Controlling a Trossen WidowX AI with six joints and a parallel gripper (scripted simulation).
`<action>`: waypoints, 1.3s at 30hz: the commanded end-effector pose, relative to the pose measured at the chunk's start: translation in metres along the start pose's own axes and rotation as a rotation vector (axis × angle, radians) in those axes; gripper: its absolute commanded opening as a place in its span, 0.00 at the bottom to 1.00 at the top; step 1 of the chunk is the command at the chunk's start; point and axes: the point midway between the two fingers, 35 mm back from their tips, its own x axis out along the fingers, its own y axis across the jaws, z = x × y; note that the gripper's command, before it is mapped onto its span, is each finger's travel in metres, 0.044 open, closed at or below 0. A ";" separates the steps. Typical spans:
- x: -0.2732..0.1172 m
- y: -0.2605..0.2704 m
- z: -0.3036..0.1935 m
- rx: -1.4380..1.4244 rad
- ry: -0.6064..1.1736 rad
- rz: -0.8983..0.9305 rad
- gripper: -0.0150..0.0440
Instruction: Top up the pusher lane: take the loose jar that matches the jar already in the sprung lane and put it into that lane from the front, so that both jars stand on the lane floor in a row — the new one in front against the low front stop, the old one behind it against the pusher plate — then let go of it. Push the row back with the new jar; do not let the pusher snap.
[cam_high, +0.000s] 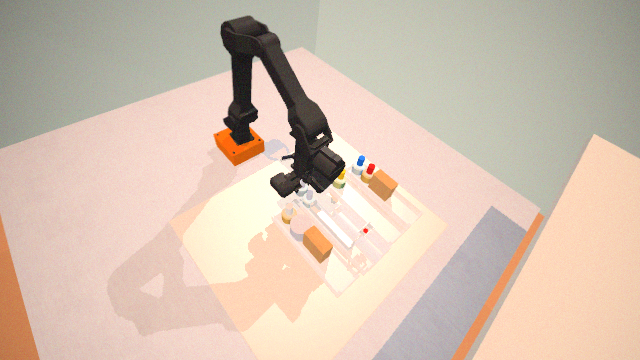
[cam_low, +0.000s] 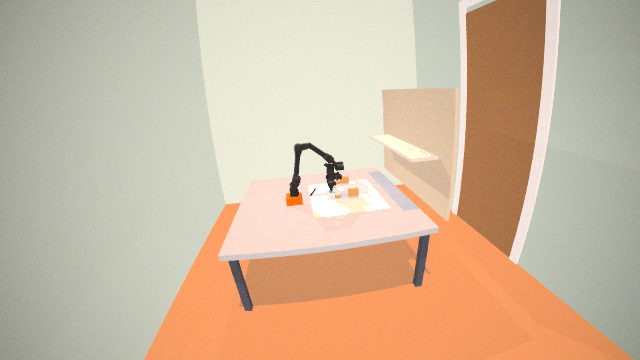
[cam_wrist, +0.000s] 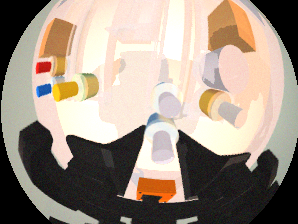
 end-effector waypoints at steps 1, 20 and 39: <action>-0.003 0.000 0.011 0.001 -0.027 0.000 0.25; -0.004 0.000 0.020 0.001 -0.028 0.000 0.25; -0.005 0.000 0.028 0.001 -0.029 0.000 0.25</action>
